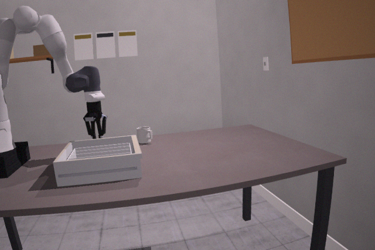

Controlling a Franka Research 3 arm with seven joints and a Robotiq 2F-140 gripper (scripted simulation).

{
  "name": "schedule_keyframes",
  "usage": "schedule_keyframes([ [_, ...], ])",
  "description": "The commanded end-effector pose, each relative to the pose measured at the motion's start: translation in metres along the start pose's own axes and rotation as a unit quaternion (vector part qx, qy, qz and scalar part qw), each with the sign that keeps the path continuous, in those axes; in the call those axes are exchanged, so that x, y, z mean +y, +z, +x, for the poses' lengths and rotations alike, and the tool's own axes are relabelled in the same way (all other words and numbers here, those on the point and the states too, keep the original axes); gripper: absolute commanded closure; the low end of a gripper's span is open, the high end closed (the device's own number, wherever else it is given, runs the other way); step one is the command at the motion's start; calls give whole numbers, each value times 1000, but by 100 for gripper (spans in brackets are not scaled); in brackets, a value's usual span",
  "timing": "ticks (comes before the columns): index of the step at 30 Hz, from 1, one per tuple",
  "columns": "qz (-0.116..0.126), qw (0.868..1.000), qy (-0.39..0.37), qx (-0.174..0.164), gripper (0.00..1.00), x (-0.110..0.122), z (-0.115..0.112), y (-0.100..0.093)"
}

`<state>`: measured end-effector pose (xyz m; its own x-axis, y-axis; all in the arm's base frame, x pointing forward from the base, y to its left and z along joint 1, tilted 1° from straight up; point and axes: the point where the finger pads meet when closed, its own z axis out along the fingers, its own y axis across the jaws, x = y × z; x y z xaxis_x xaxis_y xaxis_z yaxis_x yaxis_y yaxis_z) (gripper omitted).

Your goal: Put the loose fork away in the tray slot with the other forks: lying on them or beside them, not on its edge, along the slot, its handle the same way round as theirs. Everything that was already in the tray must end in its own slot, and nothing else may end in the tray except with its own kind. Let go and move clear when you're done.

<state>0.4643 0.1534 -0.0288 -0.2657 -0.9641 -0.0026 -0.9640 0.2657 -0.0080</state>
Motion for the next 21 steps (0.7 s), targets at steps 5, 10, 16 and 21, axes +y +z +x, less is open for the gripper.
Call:
schedule_keyframes([
  [5, 1, 1000, 4, 0, 73, 0, 0, 0],
  [10, 1, 1000, 4, 0, 73, 0, 0, 2],
  [16, 1, 1000, 4, 0, 73, 0, 0, 6],
  [21, 1, 1000, 4, 0, 73, 0, 0, 12],
])
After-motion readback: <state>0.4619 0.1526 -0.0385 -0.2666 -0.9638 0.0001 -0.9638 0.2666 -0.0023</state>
